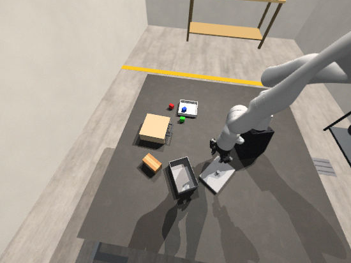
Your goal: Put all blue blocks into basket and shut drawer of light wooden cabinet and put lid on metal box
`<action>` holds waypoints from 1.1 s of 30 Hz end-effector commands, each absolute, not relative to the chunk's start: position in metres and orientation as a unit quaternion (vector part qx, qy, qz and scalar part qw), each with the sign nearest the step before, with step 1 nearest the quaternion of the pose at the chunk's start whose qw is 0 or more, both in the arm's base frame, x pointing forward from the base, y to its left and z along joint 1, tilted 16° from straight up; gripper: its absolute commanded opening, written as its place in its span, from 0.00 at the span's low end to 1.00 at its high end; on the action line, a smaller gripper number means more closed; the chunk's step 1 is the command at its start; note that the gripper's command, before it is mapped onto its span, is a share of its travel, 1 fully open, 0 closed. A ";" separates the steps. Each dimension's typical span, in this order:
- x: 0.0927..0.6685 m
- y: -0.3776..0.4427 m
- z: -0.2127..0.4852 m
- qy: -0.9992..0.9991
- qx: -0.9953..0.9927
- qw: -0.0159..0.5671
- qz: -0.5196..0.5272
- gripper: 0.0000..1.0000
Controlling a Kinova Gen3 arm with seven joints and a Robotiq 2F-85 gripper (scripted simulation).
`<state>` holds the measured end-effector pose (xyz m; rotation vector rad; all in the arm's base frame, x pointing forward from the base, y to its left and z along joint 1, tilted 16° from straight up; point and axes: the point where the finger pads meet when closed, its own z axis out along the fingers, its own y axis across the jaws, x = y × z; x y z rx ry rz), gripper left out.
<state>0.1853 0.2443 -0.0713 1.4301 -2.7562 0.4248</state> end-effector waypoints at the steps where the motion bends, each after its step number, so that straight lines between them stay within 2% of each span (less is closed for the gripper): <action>1: 0.153 0.254 -0.079 -0.855 0.500 0.004 0.139 0.56; 14: 0.136 0.254 -0.082 -0.839 0.525 0.008 0.142 0.56; 15: 0.136 0.254 -0.082 -0.839 0.525 0.008 0.142 0.48; 33: 0.136 0.254 -0.082 -0.839 0.525 0.008 0.142 0.48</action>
